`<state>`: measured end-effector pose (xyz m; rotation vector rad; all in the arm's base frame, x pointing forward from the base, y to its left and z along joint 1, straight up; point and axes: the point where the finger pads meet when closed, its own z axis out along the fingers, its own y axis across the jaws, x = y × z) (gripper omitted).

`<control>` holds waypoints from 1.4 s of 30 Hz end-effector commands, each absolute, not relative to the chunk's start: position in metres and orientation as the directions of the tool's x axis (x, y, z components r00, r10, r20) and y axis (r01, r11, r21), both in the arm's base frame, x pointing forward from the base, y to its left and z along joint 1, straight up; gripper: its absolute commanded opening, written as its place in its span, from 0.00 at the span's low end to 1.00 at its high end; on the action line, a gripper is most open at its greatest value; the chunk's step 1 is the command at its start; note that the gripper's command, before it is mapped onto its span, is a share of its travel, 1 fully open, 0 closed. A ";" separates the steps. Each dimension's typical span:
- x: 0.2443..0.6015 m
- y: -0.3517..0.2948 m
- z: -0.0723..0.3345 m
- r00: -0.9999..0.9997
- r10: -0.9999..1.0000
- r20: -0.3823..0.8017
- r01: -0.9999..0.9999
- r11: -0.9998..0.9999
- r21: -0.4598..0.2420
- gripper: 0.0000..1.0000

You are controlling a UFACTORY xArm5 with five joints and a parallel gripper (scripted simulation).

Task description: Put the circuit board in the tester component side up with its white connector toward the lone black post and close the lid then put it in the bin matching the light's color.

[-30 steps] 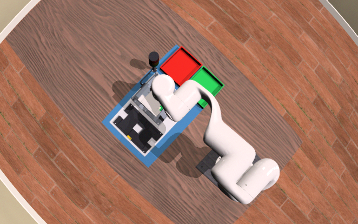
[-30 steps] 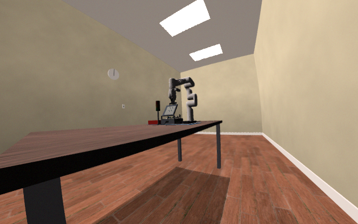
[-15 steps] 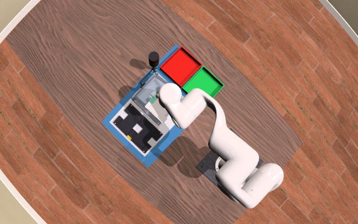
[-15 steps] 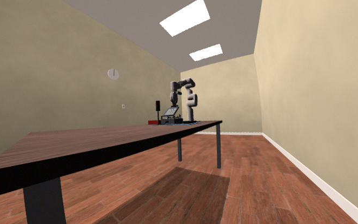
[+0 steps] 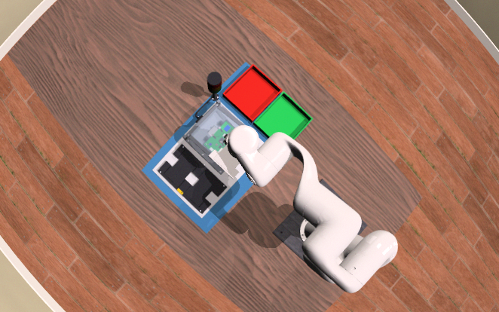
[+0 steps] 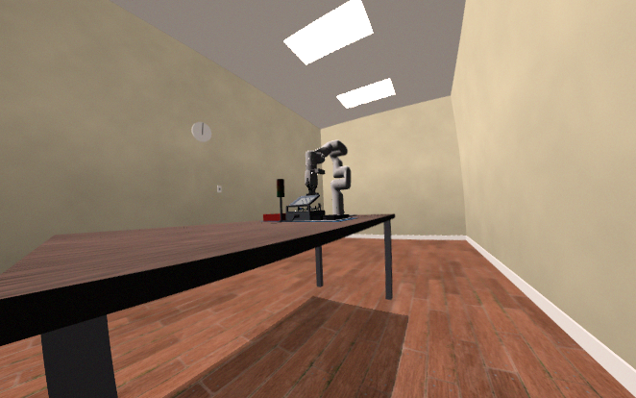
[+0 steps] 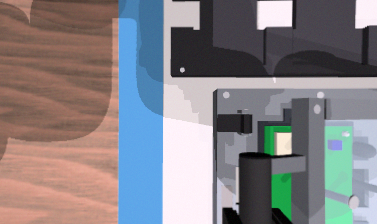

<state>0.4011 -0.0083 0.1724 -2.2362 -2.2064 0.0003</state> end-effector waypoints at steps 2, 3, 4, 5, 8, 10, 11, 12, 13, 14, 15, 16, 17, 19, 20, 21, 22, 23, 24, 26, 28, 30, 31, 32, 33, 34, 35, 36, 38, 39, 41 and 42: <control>0.394 -0.008 0.154 0.013 1.000 0.000 1.000 -0.013 0.004 0.00; 0.393 -0.008 0.152 0.013 1.000 0.000 1.000 -0.013 0.004 0.00; 0.392 -0.008 0.149 0.013 1.000 0.000 1.000 -0.013 0.004 0.00; 0.392 -0.008 0.149 0.013 1.000 0.000 1.000 -0.013 0.004 0.00; 0.391 -0.008 0.144 0.013 1.000 0.000 1.000 -0.013 0.004 0.00; 0.390 -0.008 0.140 0.013 1.000 0.000 1.000 -0.013 0.004 0.00; 0.389 -0.008 0.137 0.013 1.000 0.000 1.000 -0.013 0.004 0.00; 0.389 -0.008 0.135 0.013 1.000 0.000 1.000 -0.013 0.004 0.00; 0.388 -0.008 0.133 0.013 1.000 0.000 1.000 -0.013 0.004 0.00; 0.388 -0.008 0.131 0.013 1.000 0.000 1.000 -0.013 0.004 0.00; 0.387 -0.008 0.130 0.013 1.000 0.000 1.000 -0.013 0.004 0.00; 0.387 -0.008 0.128 0.013 1.000 0.000 1.000 -0.013 0.004 0.00; 0.387 -0.008 0.126 0.013 1.000 0.000 1.000 -0.013 0.004 0.00; 0.386 -0.008 0.123 0.013 1.000 0.000 1.000 -0.013 0.004 0.00; 0.386 -0.008 0.122 0.013 1.000 0.000 1.000 -0.013 0.004 0.00; 0.386 -0.008 0.120 0.013 1.000 0.000 1.000 -0.013 0.004 0.00; 0.386 -0.008 0.120 0.013 1.000 0.000 1.000 -0.013 0.004 0.00; 0.386 -0.008 0.120 0.013 1.000 0.000 1.000 -0.013 0.004 0.00; 0.386 -0.008 0.119 0.013 1.000 0.000 1.000 -0.013 0.004 0.00; 0.385 -0.008 0.117 0.013 1.000 0.000 1.000 -0.013 0.004 0.00; 0.385 -0.008 0.115 0.013 1.000 0.000 1.000 -0.013 0.004 0.00; 0.385 -0.008 0.113 0.013 1.000 0.000 1.000 -0.013 0.004 0.00; 0.385 -0.008 0.112 0.013 1.000 0.000 1.000 -0.013 0.004 0.00; 0.385 -0.008 0.112 0.013 1.000 0.000 1.000 -0.013 0.004 0.00; 0.385 -0.008 0.111 0.013 1.000 0.000 1.000 -0.013 0.004 0.00; 0.385 -0.008 0.110 0.013 1.000 0.000 1.000 -0.013 0.004 0.00; 0.385 -0.008 0.110 0.013 1.000 0.000 1.000 -0.013 0.004 0.00; 0.385 -0.008 0.109 0.013 1.000 0.000 1.000 -0.013 0.004 0.00; 0.385 -0.008 0.109 0.013 1.000 0.000 1.000 -0.013 0.004 0.00; 0.385 -0.008 0.109 0.013 1.000 0.000 1.000 -0.013 0.004 0.00; 0.385 -0.008 0.108 0.013 1.000 0.000 1.000 -0.013 0.004 0.00; 0.385 -0.008 0.108 0.013 1.000 0.000 1.000 -0.013 0.004 0.00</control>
